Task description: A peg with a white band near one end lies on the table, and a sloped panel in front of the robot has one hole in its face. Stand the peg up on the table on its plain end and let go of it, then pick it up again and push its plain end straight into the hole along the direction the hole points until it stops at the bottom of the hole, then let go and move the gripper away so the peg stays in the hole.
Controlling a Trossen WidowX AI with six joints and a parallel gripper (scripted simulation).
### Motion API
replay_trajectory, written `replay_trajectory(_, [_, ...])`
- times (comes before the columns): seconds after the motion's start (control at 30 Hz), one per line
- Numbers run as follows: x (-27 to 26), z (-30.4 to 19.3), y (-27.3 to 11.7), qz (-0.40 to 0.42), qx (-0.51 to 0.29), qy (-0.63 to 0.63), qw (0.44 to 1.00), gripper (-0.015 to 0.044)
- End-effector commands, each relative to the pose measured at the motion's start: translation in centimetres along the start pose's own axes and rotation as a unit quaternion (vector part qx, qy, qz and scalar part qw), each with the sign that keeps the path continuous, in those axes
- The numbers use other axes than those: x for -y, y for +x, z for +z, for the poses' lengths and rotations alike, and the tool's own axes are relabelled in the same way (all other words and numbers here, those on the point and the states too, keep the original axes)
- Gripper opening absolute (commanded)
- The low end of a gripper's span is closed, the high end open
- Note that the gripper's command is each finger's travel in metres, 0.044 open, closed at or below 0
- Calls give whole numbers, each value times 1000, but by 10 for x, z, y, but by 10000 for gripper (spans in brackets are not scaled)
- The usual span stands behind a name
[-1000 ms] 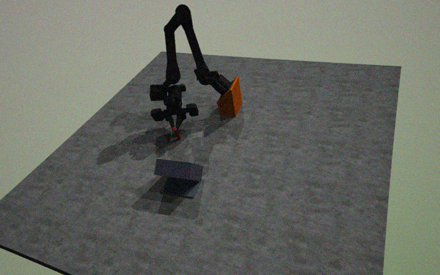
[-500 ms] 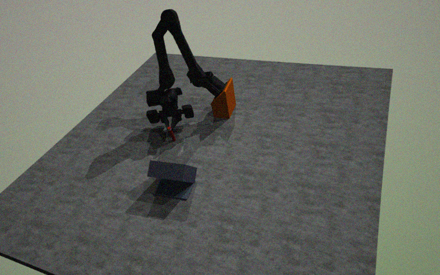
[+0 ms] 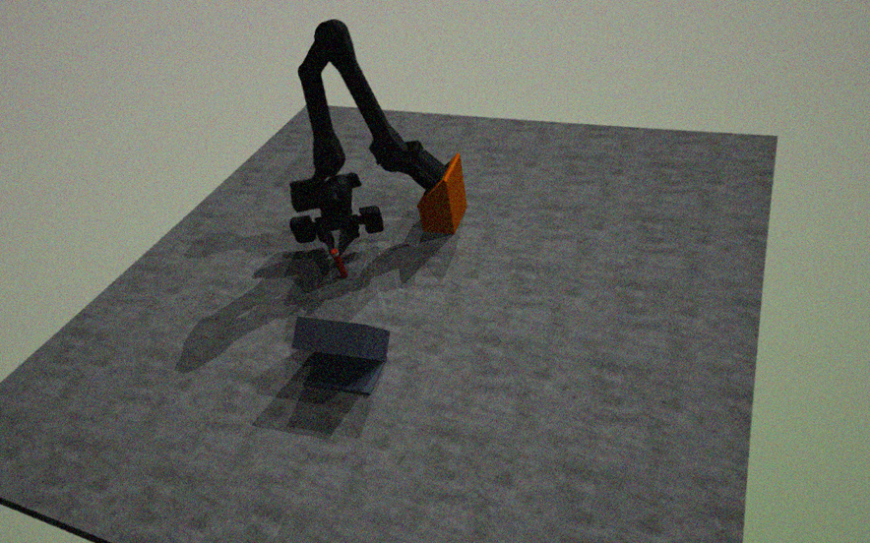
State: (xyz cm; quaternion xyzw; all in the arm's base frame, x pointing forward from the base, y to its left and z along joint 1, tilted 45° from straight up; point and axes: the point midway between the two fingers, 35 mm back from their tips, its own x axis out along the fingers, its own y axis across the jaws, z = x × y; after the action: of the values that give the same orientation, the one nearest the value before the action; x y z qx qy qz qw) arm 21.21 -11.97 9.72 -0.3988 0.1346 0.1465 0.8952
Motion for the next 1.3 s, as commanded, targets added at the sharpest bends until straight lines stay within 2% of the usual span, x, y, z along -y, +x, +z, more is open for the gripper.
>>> replay_trajectory(0.0, [0,-2,0,0,0,0,1000,49])
replay_trajectory(1.27, [-6,-7,-4,3,18,12,1000,49])
